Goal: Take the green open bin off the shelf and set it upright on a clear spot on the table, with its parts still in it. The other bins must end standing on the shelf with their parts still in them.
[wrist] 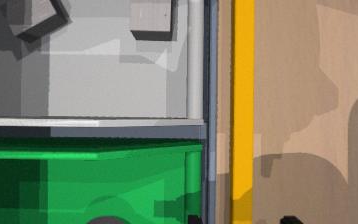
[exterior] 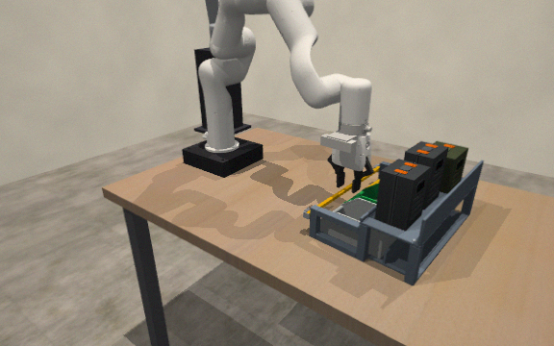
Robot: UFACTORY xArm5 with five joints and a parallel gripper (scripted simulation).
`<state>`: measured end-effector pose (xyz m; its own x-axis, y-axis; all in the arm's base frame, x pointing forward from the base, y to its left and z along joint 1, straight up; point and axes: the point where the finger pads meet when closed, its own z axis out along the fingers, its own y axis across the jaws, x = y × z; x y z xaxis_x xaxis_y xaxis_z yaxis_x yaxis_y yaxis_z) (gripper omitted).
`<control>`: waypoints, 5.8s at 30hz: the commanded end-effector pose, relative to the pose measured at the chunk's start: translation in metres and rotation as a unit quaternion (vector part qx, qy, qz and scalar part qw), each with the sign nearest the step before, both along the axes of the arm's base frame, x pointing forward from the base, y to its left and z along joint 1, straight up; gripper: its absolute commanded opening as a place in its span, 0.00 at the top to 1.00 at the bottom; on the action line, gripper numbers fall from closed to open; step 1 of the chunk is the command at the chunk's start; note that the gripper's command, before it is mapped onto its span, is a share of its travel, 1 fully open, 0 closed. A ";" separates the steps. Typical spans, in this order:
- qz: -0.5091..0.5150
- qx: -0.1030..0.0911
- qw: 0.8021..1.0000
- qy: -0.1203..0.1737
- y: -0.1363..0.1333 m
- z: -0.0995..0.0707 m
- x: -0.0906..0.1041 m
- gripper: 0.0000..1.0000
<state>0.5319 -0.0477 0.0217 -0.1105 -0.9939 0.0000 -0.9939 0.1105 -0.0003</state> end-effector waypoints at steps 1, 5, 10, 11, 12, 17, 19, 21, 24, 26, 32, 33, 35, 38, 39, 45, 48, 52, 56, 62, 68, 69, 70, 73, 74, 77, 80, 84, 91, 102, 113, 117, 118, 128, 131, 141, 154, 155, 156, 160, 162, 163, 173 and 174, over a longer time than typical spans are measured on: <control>0.000 -0.003 1.000 -0.003 0.000 0.002 0.002 0.52; 0.000 -0.003 1.000 -0.003 0.000 0.002 0.002 0.52; 0.000 -0.003 1.000 -0.003 0.000 0.002 0.002 0.52; 0.000 -0.003 1.000 -0.003 0.000 0.002 0.002 0.52; 0.000 -0.003 1.000 -0.003 0.000 0.002 0.002 0.52; 0.000 -0.003 1.000 -0.003 0.000 0.002 0.002 0.52; 0.000 -0.003 1.000 -0.003 0.000 0.002 0.002 0.52; 0.000 -0.003 1.000 -0.003 0.000 0.002 0.002 0.52; 0.000 -0.003 1.000 -0.003 0.000 0.002 0.002 0.52; 0.000 -0.003 1.000 -0.003 0.000 0.002 0.002 0.52; 0.000 0.000 1.000 -0.003 0.000 0.002 0.002 1.00; 0.000 0.000 1.000 -0.003 0.000 0.002 0.002 1.00; 0.000 0.000 1.000 -0.003 0.000 0.002 0.002 1.00; 0.000 0.000 1.000 -0.003 0.000 0.002 0.002 1.00; 0.000 0.000 1.000 -0.003 0.000 0.002 0.002 1.00; 0.000 0.000 1.000 -0.003 0.000 0.002 0.002 1.00; 0.000 0.000 1.000 -0.003 0.000 0.002 0.002 1.00; 0.000 0.000 1.000 -0.003 0.000 0.002 0.002 1.00; 0.000 0.000 1.000 -0.003 0.000 0.002 0.002 1.00; 0.000 0.000 1.000 -0.003 0.000 0.002 0.002 1.00; 0.000 0.000 1.000 -0.003 0.000 0.002 0.002 1.00; 0.000 0.000 1.000 -0.003 0.000 0.002 0.002 1.00; 0.000 0.000 1.000 -0.003 0.000 0.002 0.002 1.00; 0.000 0.000 1.000 -0.003 0.000 0.002 0.002 1.00; 0.000 0.000 1.000 -0.003 0.000 0.002 0.002 1.00; 0.000 0.000 1.000 -0.003 0.000 0.002 0.002 1.00; 0.000 0.000 1.000 -0.003 0.000 0.002 0.002 1.00; 0.000 0.000 1.000 -0.003 0.000 0.002 0.002 1.00; 0.000 0.000 1.000 -0.003 0.000 0.002 0.002 1.00; 0.000 -0.003 1.000 -0.003 0.000 0.006 0.002 1.00; 0.000 -0.003 1.000 -0.003 0.000 0.012 0.002 1.00; 0.000 -0.003 1.000 -0.003 0.000 0.014 0.002 1.00; 0.000 -0.003 1.000 -0.003 0.000 0.015 0.002 1.00; 0.000 -0.003 1.000 -0.003 0.000 0.020 0.002 1.00; 0.000 -0.003 1.000 -0.003 0.000 0.021 0.002 1.00; 0.000 -0.003 1.000 -0.003 0.000 0.026 0.002 1.00; 0.000 -0.003 1.000 -0.003 0.000 0.037 0.002 1.00; 0.000 -0.003 1.000 -0.003 0.000 0.037 0.002 1.00; 0.000 -0.003 1.000 -0.003 0.000 0.037 0.002 1.00; 0.000 -0.003 1.000 -0.003 0.000 0.037 0.002 1.00; 0.000 -0.003 1.000 -0.003 0.000 0.037 0.002 1.00; 0.000 -0.003 1.000 -0.003 0.000 0.037 0.002 1.00; 0.000 -0.003 1.000 -0.003 0.003 0.036 -0.020 1.00; 0.000 -0.003 1.000 -0.003 0.003 0.036 -0.023 1.00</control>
<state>0.5173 -0.0459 0.0556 -0.1104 -0.9939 0.0000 -0.9939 0.1104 0.0006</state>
